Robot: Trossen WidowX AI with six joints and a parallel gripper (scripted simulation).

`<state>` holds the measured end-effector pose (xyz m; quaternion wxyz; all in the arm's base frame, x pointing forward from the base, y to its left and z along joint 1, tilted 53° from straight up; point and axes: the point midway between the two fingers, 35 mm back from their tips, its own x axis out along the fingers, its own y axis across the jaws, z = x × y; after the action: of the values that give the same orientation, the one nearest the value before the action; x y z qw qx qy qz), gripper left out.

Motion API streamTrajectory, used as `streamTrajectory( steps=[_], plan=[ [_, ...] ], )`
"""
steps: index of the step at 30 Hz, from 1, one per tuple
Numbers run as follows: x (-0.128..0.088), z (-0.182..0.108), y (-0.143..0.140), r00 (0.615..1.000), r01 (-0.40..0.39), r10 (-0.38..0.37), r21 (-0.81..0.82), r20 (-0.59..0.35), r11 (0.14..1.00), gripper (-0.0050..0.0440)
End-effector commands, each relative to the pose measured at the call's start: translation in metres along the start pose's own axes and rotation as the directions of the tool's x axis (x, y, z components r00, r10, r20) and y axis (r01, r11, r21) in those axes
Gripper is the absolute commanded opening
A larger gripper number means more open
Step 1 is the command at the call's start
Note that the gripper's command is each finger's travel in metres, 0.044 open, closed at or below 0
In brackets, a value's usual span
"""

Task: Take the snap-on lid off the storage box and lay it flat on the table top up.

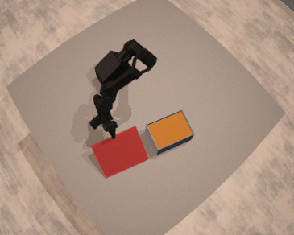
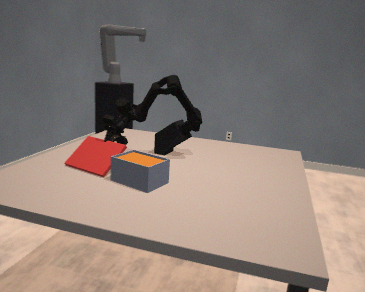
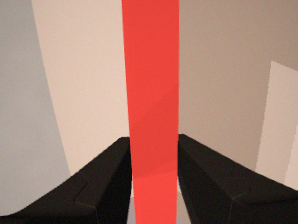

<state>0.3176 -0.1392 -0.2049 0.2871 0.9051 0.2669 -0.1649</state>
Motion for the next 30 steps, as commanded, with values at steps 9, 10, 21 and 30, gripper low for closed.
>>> streamTrajectory(
  steps=[9, 10, 21, 30],
  plan=[
    [0.013, -0.001, -0.028, 0.999, 0.045, -0.045, 0.027, 0.0, 0.999, -0.005],
    [0.014, -0.001, -0.028, 0.999, 0.045, -0.045, 0.027, 0.0, 0.999, -0.005],
    [0.018, -0.002, -0.034, 0.999, 0.045, -0.045, 0.027, 0.0, 0.999, -0.005],
    [0.023, -0.002, -0.041, 0.999, 0.045, -0.045, 0.027, 0.0, 0.999, -0.005]
  ],
)
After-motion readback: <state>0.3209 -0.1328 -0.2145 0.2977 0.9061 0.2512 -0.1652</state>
